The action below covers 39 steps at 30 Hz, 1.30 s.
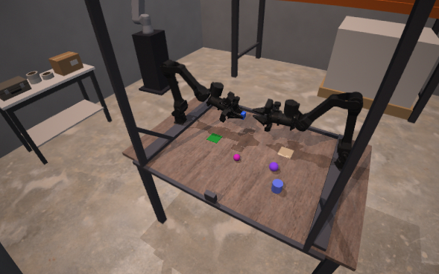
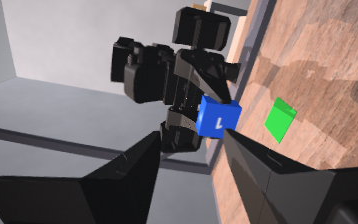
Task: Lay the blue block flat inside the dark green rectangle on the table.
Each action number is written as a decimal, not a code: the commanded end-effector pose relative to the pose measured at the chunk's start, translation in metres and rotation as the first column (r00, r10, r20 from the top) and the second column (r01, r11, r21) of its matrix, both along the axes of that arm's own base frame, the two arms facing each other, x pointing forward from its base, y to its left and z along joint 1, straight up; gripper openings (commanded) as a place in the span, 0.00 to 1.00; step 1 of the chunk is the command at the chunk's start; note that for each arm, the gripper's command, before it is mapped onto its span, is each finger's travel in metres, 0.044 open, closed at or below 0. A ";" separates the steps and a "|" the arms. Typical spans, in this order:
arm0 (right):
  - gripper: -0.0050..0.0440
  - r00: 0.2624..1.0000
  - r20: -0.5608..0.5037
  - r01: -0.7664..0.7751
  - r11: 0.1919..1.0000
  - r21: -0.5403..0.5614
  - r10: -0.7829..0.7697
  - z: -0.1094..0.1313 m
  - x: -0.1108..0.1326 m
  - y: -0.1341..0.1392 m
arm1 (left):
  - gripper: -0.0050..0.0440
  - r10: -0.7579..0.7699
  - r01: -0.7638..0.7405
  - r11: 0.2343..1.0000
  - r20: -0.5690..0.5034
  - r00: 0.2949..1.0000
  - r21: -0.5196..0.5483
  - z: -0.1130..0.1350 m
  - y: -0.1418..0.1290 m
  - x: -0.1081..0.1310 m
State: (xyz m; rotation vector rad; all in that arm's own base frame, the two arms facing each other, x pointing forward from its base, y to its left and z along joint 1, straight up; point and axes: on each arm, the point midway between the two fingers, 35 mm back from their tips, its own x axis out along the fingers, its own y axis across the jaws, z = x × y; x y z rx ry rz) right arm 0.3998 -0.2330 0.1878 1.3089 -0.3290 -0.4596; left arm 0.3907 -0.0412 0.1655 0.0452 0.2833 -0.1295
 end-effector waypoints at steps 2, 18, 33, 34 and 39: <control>0.51 1.000 -0.026 -0.003 0.974 -0.226 -0.003 0.079 0.000 -0.003 | 0.00 -0.050 0.050 0.997 -0.001 0.999 0.057 0.017 0.002 0.002; 0.51 0.960 -0.275 -0.083 0.901 -0.426 -0.042 0.121 -0.016 0.002 | 0.00 -0.164 0.192 0.963 -0.153 0.975 0.191 0.008 0.006 0.002; 0.51 0.865 -0.494 -0.234 0.797 -0.557 -0.092 0.156 -0.049 0.019 | 0.00 -0.264 0.365 0.876 -0.320 0.910 0.315 0.007 0.009 0.002; 0.51 0.857 -0.505 -0.246 0.785 -0.569 -0.098 0.160 -0.052 0.021 | 0.00 -0.272 0.382 0.865 -0.336 0.902 0.325 0.007 0.009 0.002; 0.51 0.816 -0.566 -0.308 0.738 -0.601 -0.120 0.172 -0.068 0.030 | 0.00 -0.300 0.457 0.811 -0.411 0.861 0.366 0.006 0.009 0.002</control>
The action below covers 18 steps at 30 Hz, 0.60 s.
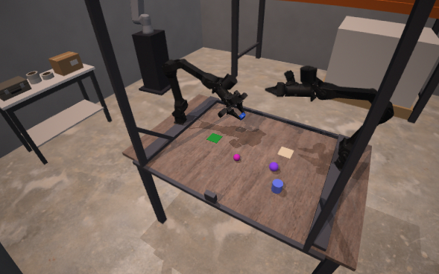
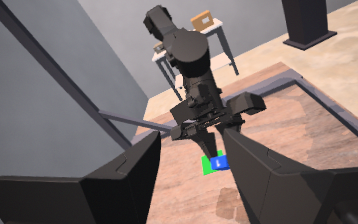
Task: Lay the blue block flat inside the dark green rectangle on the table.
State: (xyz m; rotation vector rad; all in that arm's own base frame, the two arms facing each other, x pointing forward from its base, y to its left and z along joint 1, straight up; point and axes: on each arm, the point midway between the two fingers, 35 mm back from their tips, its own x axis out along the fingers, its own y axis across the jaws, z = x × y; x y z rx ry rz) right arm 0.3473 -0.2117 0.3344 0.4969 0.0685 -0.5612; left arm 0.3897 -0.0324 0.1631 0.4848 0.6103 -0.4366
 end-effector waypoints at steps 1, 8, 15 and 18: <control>0.51 0.998 -0.067 -0.027 0.997 -0.076 0.022 0.026 -0.018 0.010 | 0.00 -0.067 0.070 0.994 -0.047 0.997 0.078 0.008 0.001 0.003; 0.51 0.981 -0.187 -0.069 0.989 -0.132 0.043 0.031 -0.040 0.023 | 0.00 -0.151 0.175 0.968 -0.143 0.978 0.179 0.007 0.000 0.004; 0.51 0.949 -0.309 -0.133 0.969 -0.207 0.065 0.041 -0.069 0.040 | 0.00 -0.260 0.332 0.881 -0.241 0.935 0.336 0.012 -0.001 0.020; 0.51 0.927 -0.366 -0.158 0.968 -0.194 0.078 0.035 -0.079 0.047 | 0.00 -0.286 0.387 0.844 -0.299 0.911 0.372 0.010 -0.002 0.021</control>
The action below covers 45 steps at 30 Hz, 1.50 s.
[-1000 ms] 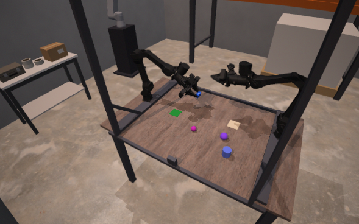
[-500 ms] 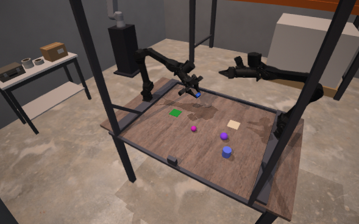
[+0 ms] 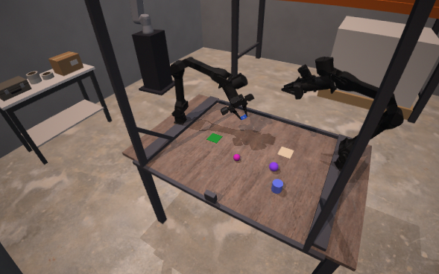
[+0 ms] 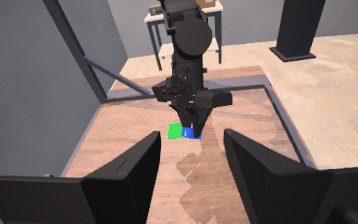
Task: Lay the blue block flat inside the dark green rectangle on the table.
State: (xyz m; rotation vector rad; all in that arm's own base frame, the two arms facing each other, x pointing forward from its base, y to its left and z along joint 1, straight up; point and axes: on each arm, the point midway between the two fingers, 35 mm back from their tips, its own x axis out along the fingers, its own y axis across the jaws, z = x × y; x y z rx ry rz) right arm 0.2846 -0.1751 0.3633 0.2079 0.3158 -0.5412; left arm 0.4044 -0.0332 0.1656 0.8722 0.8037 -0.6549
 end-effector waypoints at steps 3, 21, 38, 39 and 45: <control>0.51 0.993 -0.111 -0.031 1.000 -0.002 0.031 -0.003 -0.018 0.012 | 0.00 -0.089 0.101 0.988 -0.105 0.990 0.118 0.003 -0.001 0.001; 0.51 0.972 -0.225 -0.072 0.997 0.016 0.073 -0.032 -0.010 0.013 | 0.00 -0.265 0.483 0.791 -0.500 0.824 0.376 -0.017 -0.008 -0.007; 0.51 0.969 -0.216 -0.125 0.992 0.007 0.123 -0.099 0.089 -0.015 | 0.00 -0.271 0.556 0.726 -0.575 0.772 0.404 -0.024 -0.014 -0.032; 0.51 0.968 -0.220 -0.125 0.992 0.010 0.124 -0.102 0.090 -0.015 | 0.00 -0.272 0.557 0.727 -0.576 0.771 0.402 -0.027 -0.016 -0.038; 0.51 0.967 -0.222 -0.125 0.992 0.011 0.124 -0.105 0.092 -0.017 | 0.00 -0.275 0.559 0.729 -0.578 0.768 0.395 -0.048 -0.028 -0.081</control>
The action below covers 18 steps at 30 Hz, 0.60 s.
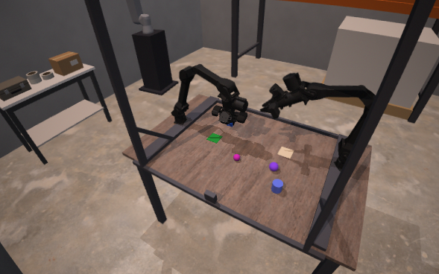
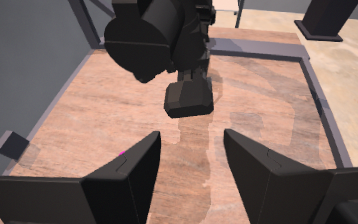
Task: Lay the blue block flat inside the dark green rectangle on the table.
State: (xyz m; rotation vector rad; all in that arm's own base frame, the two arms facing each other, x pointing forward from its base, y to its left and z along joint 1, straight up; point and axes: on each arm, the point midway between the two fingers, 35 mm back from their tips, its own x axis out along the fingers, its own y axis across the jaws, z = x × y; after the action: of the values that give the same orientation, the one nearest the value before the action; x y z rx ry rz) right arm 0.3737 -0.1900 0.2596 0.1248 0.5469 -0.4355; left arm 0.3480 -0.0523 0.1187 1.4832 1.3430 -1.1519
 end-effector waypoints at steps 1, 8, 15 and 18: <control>0.51 1.000 0.004 0.005 1.000 -0.003 -0.005 -0.001 0.003 -0.002 | 0.00 -0.001 0.001 1.000 0.044 0.999 -0.015 -0.005 -0.011 -0.031; 0.51 1.000 0.004 0.005 1.000 -0.003 -0.005 -0.001 0.003 -0.002 | 0.00 -0.001 0.001 1.000 0.041 0.999 -0.016 -0.018 -0.019 -0.059; 0.51 1.000 0.021 0.002 1.000 -0.011 -0.002 0.007 0.002 -0.001 | 0.00 -0.001 0.001 1.000 0.038 0.999 -0.018 -0.032 -0.026 -0.087; 0.51 1.000 0.021 0.002 1.000 -0.011 -0.002 0.007 0.002 -0.001 | 0.00 -0.001 0.001 1.000 0.039 0.999 -0.017 -0.034 -0.027 -0.090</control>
State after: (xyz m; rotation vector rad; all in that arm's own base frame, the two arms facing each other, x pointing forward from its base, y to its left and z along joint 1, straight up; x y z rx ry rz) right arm 0.3763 -0.1914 0.2577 0.1245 0.5458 -0.4358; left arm 0.2640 -0.0751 0.0823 1.4908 1.3339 -1.1513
